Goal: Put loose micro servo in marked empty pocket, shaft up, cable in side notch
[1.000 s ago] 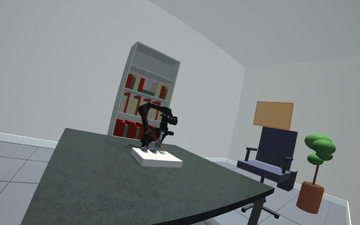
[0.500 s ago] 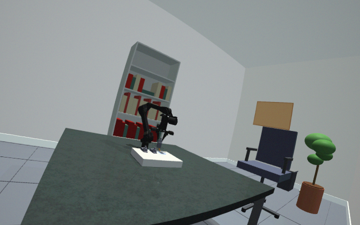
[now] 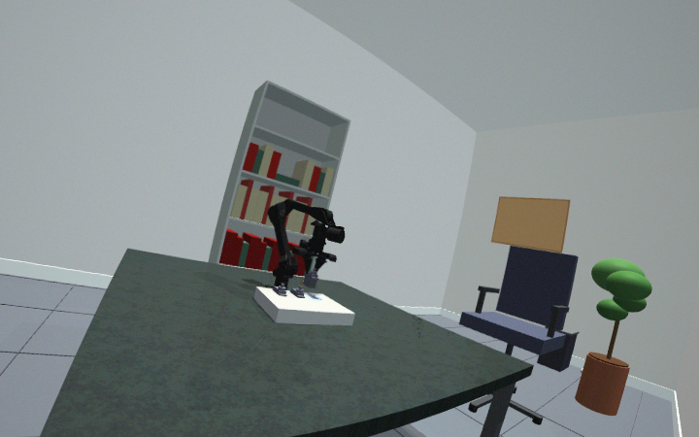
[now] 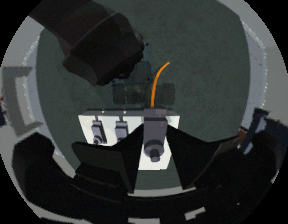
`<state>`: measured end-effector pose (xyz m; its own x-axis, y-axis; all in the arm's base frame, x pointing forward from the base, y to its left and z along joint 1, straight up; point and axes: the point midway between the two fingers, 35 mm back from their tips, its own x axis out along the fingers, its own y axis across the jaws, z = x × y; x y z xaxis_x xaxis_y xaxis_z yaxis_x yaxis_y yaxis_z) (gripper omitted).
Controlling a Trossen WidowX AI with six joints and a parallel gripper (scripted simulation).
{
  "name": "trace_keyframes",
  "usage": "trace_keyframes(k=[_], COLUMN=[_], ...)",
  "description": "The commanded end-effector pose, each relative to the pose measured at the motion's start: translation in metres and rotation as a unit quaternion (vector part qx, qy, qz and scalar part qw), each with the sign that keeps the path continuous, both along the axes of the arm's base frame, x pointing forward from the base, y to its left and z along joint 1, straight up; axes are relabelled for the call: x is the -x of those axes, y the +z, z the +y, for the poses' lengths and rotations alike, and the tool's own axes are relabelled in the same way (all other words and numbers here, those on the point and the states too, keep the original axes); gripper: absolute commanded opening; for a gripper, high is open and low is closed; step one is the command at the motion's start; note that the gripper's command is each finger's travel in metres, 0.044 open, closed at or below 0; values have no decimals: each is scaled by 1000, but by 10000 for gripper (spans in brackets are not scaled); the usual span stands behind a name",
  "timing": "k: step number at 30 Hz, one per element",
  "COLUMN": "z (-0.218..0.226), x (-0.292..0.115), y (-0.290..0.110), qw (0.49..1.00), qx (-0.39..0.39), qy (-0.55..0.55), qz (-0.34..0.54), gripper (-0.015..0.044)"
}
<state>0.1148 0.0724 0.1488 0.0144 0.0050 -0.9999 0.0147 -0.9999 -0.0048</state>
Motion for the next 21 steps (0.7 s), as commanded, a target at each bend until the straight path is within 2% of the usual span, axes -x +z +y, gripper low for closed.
trace_keyframes(k=[1,14,21], z=[1,2,2], x=[-2,-50,-54], y=[0,1,0], qw=[1000,1000,1000], qx=[-1,-1,-1], qy=[10,10,10], qz=[0,-2,-2], gripper=[0,0,0])
